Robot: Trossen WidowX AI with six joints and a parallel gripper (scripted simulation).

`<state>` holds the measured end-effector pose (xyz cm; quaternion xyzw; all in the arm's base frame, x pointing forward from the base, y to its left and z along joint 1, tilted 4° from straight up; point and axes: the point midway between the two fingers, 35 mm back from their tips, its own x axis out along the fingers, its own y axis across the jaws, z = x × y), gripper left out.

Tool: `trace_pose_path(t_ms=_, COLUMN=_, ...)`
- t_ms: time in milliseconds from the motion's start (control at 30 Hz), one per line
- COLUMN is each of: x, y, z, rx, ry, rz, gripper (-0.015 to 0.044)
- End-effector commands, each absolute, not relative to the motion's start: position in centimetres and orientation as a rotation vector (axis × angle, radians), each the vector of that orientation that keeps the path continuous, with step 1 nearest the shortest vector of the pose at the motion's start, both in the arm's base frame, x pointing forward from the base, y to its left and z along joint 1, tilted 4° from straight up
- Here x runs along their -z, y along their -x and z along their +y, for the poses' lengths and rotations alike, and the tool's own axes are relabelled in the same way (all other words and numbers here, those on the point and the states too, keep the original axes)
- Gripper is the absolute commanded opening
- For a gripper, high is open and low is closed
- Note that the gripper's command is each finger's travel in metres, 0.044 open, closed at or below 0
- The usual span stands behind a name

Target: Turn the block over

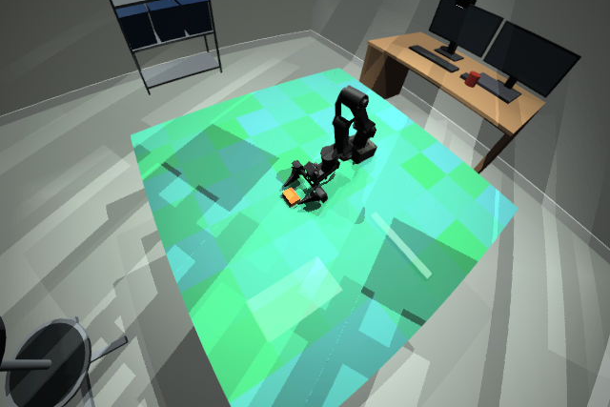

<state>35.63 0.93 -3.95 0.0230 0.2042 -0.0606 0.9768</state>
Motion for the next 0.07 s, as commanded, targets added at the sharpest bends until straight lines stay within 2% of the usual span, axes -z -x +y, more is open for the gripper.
trace_pose_path(t_ms=0, x=3.96, y=-35.60, z=0.89, rx=0.124, ry=-0.042, rz=0.412, gripper=0.0440)
trace_pose_path(t_ms=33, x=3.96, y=-35.60, z=0.89, rx=0.124, ry=-0.042, rz=0.412, gripper=0.0440)
